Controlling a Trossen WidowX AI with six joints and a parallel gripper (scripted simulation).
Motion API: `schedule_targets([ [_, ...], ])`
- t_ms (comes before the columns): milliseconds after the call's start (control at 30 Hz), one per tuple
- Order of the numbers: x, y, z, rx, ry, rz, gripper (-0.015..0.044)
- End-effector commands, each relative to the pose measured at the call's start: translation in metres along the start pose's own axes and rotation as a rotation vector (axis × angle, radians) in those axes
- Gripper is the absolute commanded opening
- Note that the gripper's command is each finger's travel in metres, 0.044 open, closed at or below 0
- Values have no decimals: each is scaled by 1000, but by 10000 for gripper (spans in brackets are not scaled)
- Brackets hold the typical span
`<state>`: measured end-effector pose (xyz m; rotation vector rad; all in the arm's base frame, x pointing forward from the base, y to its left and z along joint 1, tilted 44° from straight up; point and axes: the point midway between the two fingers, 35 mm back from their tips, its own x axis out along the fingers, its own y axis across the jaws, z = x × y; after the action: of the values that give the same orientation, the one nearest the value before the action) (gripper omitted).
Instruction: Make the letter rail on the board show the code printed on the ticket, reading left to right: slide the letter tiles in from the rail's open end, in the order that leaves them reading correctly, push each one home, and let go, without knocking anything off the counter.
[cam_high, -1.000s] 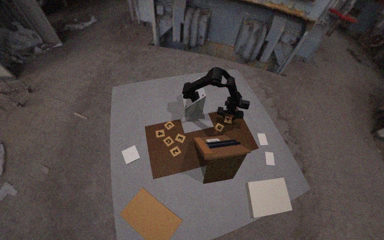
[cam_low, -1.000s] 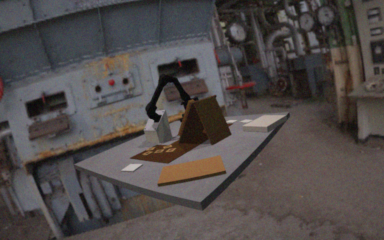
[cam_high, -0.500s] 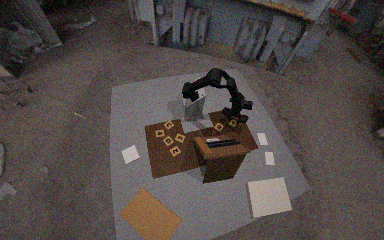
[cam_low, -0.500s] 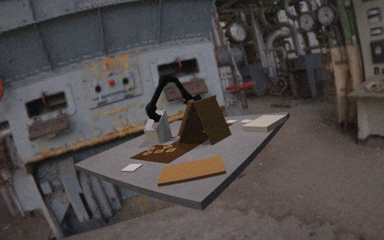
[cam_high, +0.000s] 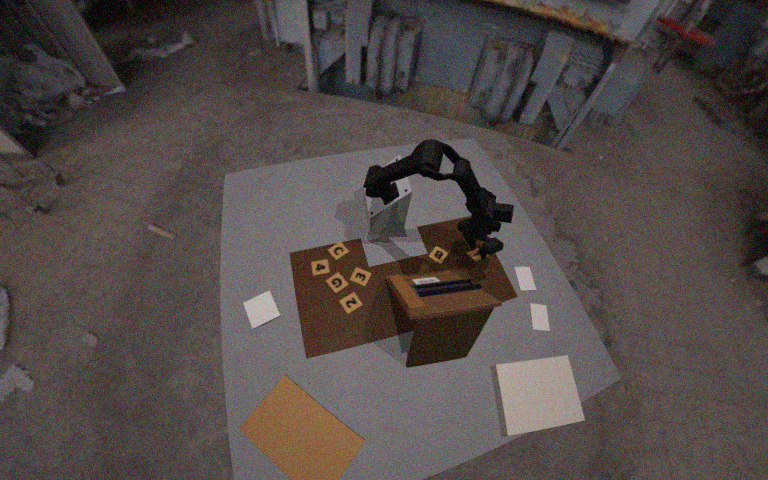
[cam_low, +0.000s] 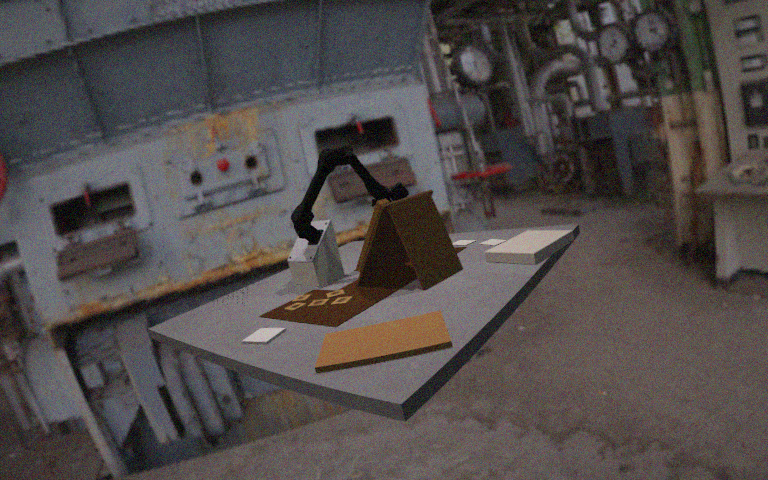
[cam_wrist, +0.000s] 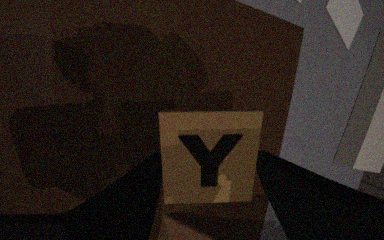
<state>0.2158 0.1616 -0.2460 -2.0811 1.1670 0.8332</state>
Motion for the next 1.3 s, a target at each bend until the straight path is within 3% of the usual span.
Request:
schedule_targets([
  [0,-3,-21,2,169,-2,-59,0],
  [1267,-18,-129,-16,1381,-109,-430,0],
])
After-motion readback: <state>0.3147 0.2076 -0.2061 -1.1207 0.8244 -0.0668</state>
